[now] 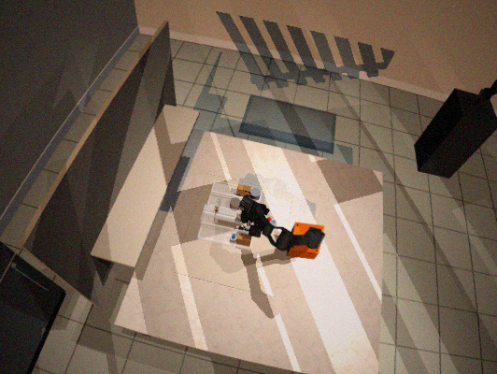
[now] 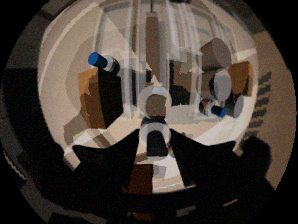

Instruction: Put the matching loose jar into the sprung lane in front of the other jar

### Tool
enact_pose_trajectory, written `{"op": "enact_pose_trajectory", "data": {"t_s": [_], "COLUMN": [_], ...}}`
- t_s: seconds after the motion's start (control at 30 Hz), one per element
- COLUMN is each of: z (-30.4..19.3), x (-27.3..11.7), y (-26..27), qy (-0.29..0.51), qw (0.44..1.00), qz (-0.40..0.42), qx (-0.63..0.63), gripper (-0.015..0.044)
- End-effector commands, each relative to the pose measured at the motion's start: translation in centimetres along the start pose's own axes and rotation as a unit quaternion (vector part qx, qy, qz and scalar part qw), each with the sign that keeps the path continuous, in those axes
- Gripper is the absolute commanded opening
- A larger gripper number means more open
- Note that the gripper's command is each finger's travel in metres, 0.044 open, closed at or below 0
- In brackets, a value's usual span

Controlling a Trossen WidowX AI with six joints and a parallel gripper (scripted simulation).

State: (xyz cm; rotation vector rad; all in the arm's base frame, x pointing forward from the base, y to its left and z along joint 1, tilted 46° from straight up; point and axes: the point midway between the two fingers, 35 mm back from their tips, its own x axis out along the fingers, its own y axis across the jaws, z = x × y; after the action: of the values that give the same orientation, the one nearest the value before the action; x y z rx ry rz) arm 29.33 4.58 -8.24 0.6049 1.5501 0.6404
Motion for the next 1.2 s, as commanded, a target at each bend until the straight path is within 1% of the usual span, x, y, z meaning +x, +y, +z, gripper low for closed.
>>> {"op": "enact_pose_trajectory", "data": {"t_s": [0.0, 1.17], "z": [0.9, 2.6], "x": [-0.2, -0.5], "y": [0.1, 0.3], "qy": [-0.009, -0.009], "qw": [1.000, 1.000], "qz": [0.001, 0.001], "qx": [-0.004, -0.004], "gripper": [0.0000, 0.0000]}}
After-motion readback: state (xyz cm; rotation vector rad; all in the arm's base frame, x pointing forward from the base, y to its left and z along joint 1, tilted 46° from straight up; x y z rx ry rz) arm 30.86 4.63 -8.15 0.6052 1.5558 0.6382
